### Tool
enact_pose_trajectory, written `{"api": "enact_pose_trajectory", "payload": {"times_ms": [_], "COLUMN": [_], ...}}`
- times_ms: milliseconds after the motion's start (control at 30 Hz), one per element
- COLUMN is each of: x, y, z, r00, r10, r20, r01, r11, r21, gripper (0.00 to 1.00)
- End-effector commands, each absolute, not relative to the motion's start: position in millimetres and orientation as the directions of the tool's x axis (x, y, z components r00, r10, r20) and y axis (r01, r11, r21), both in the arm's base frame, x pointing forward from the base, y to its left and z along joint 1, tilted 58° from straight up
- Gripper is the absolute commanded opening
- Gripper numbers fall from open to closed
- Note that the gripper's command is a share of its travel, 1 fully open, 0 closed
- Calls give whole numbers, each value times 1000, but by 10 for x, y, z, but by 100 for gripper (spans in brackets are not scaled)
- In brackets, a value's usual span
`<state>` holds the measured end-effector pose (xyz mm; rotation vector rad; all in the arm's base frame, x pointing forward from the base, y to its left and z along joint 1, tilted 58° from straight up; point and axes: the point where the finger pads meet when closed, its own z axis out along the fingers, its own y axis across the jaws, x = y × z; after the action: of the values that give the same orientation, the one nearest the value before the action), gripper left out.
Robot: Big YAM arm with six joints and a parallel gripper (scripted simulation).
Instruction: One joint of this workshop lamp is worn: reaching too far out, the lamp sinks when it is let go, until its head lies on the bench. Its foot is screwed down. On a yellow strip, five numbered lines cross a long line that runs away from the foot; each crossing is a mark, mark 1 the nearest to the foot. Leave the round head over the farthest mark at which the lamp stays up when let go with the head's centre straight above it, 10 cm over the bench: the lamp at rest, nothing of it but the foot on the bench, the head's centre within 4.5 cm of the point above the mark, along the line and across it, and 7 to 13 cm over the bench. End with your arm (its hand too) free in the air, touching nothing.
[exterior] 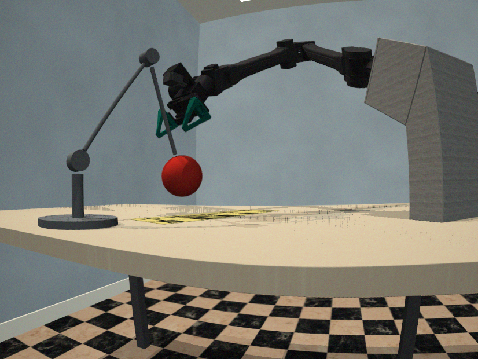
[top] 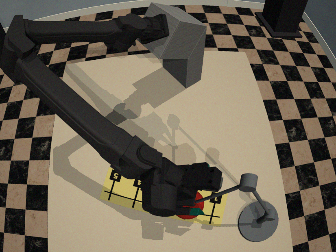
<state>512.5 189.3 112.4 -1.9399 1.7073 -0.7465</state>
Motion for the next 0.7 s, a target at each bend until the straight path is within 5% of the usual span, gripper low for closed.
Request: {"api": "enact_pose_trajectory", "payload": {"times_ms": [0, 667], "x": [5123, 4684], "y": [1922, 1932], "z": [1152, 1632], "r00": [93, 93], "r10": [-991, -991], "r20": [101, 101], "r01": [-744, -744], "r11": [-136, -136], "r21": [-654, -654], "gripper": [100, 100]}}
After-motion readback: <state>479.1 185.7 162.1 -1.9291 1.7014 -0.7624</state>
